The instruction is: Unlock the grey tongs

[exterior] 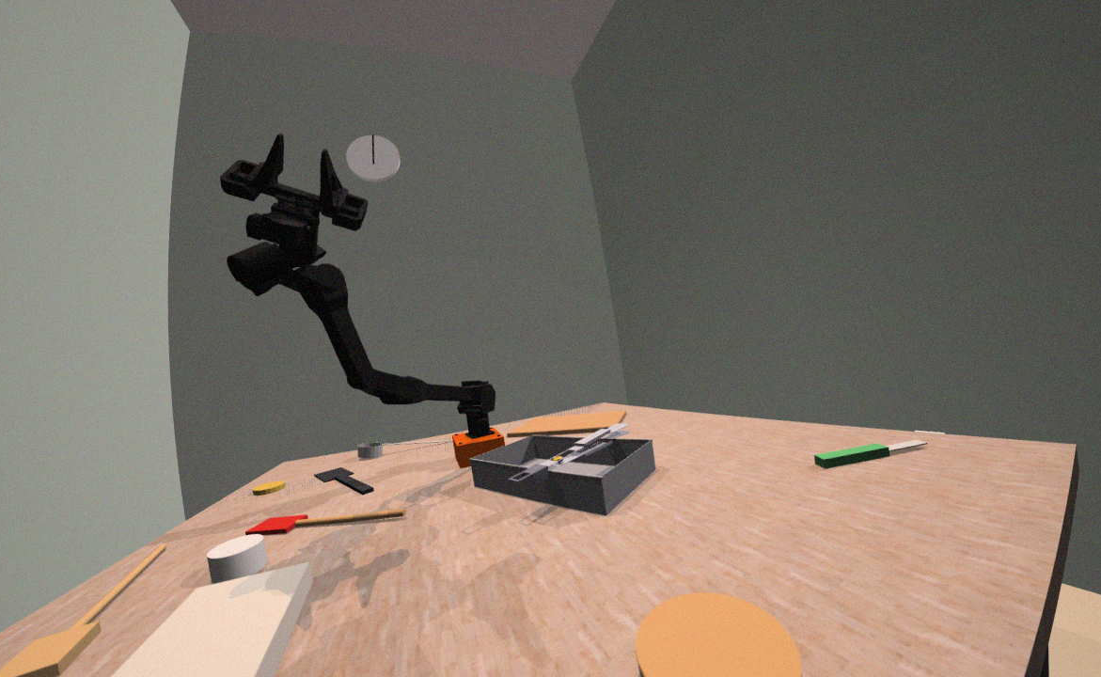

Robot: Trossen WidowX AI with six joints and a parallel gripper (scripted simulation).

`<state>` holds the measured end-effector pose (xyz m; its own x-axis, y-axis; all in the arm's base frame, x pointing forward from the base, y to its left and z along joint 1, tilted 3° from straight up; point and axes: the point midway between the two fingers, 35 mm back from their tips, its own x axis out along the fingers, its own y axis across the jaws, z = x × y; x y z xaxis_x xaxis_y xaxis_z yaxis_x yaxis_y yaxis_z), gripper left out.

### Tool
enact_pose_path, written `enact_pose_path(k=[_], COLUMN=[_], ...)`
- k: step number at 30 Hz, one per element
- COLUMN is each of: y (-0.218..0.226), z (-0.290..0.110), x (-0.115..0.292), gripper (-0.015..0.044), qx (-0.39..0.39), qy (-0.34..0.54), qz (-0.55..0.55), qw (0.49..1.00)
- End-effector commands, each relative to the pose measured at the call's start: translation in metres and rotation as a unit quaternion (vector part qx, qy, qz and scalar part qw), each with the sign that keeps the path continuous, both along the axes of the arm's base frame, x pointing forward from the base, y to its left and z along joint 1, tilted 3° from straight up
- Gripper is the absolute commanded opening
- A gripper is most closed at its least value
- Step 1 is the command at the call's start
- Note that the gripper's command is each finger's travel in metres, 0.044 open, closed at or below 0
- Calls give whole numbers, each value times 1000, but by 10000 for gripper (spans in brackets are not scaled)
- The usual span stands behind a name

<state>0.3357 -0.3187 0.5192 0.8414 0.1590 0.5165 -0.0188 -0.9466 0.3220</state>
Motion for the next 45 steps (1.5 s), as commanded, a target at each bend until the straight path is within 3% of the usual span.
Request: enact_pose_path(k=[1, 7, 12, 27, 38, 42, 45], y=[15, 25, 44, 99, 221, 280, 300], z=[25, 45, 79, 117, 148, 144, 139], x=[-23, -48, -102, -168, -246, -257, -257], gripper=[260, 260, 260, 260, 260, 260, 260], qx=[-35, -54, -99, -183, -314, -380, -412], qy=[-33, -58, -105, -168, -248, -260, -266], qz=[-23, -43, -90, -142, -201, -215, -223], qw=[999, 996, 985, 958, 894, 861, 843])
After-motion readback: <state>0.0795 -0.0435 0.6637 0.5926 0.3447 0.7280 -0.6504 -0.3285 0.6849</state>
